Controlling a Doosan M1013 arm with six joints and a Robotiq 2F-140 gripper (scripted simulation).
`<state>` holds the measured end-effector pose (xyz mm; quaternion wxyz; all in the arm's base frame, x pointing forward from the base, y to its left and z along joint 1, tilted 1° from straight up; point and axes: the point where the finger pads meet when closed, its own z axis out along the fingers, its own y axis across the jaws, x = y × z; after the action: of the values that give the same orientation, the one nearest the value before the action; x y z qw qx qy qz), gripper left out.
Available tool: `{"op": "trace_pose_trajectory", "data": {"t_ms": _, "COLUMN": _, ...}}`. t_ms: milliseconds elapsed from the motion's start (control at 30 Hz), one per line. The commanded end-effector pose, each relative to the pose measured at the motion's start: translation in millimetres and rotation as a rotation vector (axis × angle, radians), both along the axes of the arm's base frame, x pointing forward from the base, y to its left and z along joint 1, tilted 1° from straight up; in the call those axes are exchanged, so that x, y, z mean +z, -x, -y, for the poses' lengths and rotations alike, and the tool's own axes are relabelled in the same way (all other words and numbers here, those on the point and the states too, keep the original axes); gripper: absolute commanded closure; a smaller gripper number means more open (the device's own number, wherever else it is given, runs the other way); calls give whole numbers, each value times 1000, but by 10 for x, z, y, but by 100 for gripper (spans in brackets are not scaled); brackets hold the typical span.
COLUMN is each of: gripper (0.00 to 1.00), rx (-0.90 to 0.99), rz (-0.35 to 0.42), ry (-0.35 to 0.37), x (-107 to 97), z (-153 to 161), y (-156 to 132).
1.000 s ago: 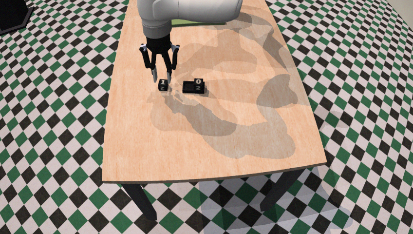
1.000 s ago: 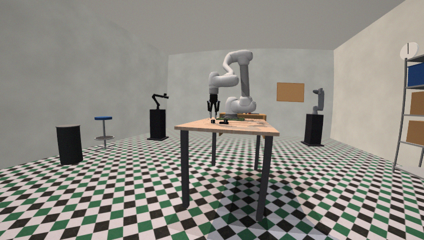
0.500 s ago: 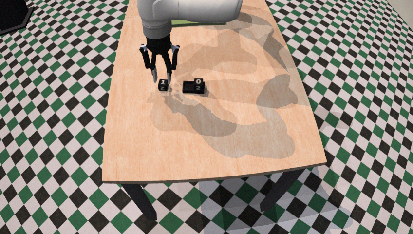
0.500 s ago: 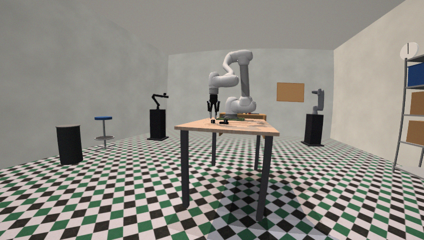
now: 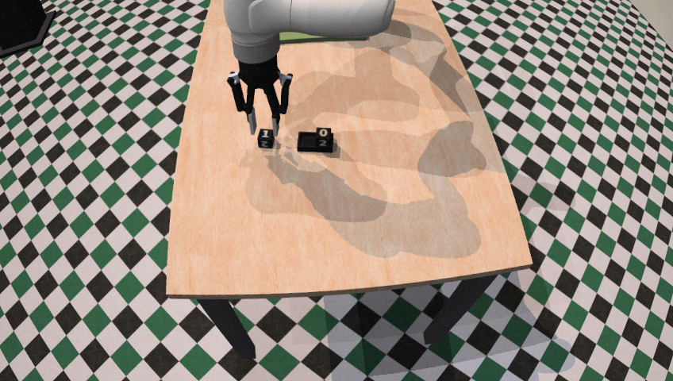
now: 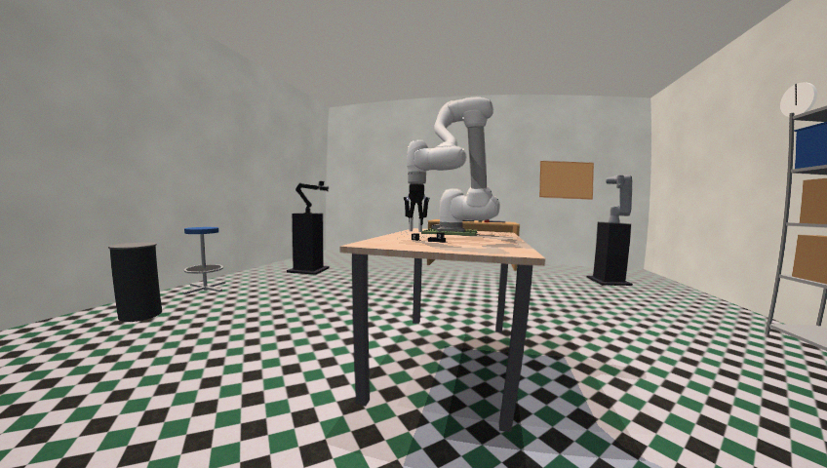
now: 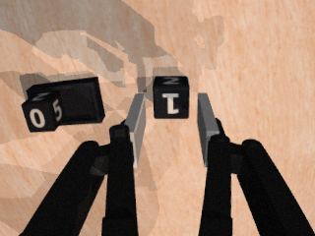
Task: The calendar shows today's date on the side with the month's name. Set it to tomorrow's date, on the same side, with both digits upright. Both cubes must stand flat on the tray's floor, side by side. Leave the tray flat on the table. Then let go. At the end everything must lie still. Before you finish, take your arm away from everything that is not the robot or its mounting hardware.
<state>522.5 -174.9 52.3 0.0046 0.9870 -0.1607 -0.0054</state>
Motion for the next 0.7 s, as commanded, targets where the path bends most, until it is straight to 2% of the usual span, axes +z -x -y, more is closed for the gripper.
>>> {"op": "trace_pose_trajectory", "data": {"t_ms": 0, "gripper": 71, "rx": 0, "rz": 0, "ry": 0, "x": 1, "z": 0, "y": 0}}
{"op": "trace_pose_trajectory", "data": {"t_ms": 500, "gripper": 71, "rx": 0, "rz": 0, "ry": 0, "x": 3, "z": 0, "y": 0}}
{"op": "trace_pose_trajectory", "data": {"t_ms": 667, "gripper": 71, "rx": 0, "rz": 0, "ry": 0, "x": 59, "z": -1, "y": -1}}
